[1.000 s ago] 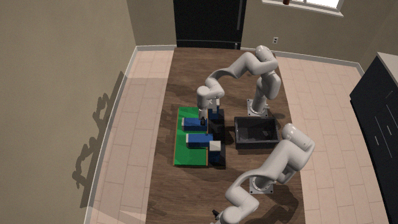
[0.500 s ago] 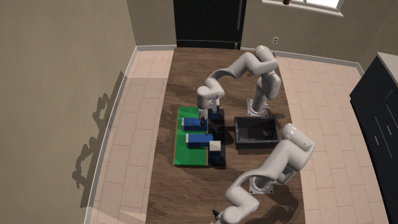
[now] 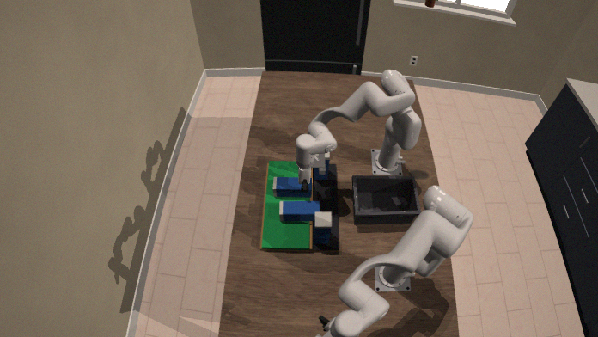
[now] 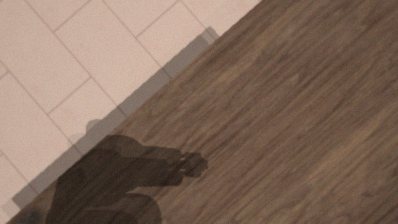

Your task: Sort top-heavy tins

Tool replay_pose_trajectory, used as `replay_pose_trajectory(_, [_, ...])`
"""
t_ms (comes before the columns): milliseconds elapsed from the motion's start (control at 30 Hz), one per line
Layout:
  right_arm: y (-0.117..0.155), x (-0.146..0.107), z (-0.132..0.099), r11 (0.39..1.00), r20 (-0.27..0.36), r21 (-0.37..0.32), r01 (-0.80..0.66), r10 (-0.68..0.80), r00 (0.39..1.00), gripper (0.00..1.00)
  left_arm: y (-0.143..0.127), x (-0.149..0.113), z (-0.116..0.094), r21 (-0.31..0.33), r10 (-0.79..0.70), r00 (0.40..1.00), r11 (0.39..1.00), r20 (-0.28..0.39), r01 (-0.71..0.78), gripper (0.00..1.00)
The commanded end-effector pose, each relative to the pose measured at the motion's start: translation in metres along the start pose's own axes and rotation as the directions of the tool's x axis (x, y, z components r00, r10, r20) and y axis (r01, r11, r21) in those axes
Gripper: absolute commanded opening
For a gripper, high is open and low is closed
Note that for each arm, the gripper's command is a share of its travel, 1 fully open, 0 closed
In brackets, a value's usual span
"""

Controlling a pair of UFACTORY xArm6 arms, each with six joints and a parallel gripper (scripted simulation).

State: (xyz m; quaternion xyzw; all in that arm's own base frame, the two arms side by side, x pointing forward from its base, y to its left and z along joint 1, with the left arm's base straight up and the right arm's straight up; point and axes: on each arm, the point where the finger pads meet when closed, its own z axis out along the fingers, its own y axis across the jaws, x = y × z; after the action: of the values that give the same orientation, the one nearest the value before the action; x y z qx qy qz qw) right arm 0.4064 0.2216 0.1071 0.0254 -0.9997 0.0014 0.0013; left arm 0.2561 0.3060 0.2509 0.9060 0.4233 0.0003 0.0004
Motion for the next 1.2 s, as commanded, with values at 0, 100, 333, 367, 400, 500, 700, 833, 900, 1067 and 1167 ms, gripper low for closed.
replay_pose_trajectory(0, [0.001, -0.002, 0.005, 1.000, 0.005, -0.003, 0.001, -0.001, 1.000, 0.84, 0.000, 0.001, -0.002, 0.000, 0.000, 1.000, 1.000, -0.004, 0.000, 1.00])
replay_pose_trajectory(100, [0.001, -0.002, 0.011, 1.000, 0.005, -0.003, 0.001, -0.001, 1.000, 0.84, 0.000, 0.001, -0.002, 0.000, 0.000, 1.000, 1.000, -0.004, 0.000, 1.00])
replay_pose_trajectory(333, [0.001, -0.002, 0.025, 1.000, 0.005, -0.003, 0.001, -0.001, 1.000, 0.84, 0.000, 0.001, -0.002, 0.000, 0.000, 1.000, 1.000, -0.004, 0.000, 1.00])
replay_pose_trajectory(367, [0.001, -0.002, 0.027, 1.000, 0.005, -0.003, 0.001, -0.001, 1.000, 0.84, 0.000, 0.001, -0.002, 0.000, 0.000, 1.000, 1.000, -0.004, 0.000, 1.00])
replay_pose_trajectory(400, [0.001, -0.002, 0.029, 1.000, 0.005, -0.003, 0.001, -0.001, 1.000, 0.84, 0.000, 0.001, -0.002, 0.000, 0.000, 1.000, 1.000, -0.004, 0.000, 1.00])
replay_pose_trajectory(500, [0.001, -0.002, 0.030, 1.000, 0.005, -0.002, 0.001, -0.001, 1.000, 0.84, 0.000, 0.001, -0.002, 0.000, 0.000, 1.000, 1.000, -0.004, 0.000, 1.00])
replay_pose_trajectory(700, [0.001, -0.002, 0.040, 1.000, 0.005, -0.002, 0.001, -0.001, 1.000, 0.84, 0.000, 0.001, -0.002, 0.000, 0.000, 1.000, 1.000, -0.004, 0.000, 1.00])
replay_pose_trajectory(833, [0.001, -0.002, 0.040, 1.000, 0.005, -0.002, 0.001, -0.001, 1.000, 0.84, 0.000, 0.001, -0.002, 0.000, 0.000, 1.000, 1.000, -0.004, 0.000, 1.00])
replay_pose_trajectory(900, [0.001, -0.002, 0.040, 1.000, 0.005, -0.002, 0.001, -0.001, 1.000, 0.84, 0.000, 0.001, -0.002, 0.000, 0.000, 1.000, 1.000, -0.004, 0.000, 1.00])
replay_pose_trajectory(1067, [0.002, -0.002, 0.040, 1.000, 0.005, -0.003, 0.000, 0.000, 1.000, 0.84, 0.000, 0.001, -0.002, 0.000, 0.000, 1.000, 1.000, -0.004, 0.000, 1.00])
replay_pose_trajectory(1167, [0.002, -0.002, 0.040, 1.000, 0.005, -0.003, 0.000, 0.000, 1.000, 0.84, 0.000, 0.001, -0.002, 0.000, 0.000, 1.000, 1.000, -0.004, 0.000, 1.00])
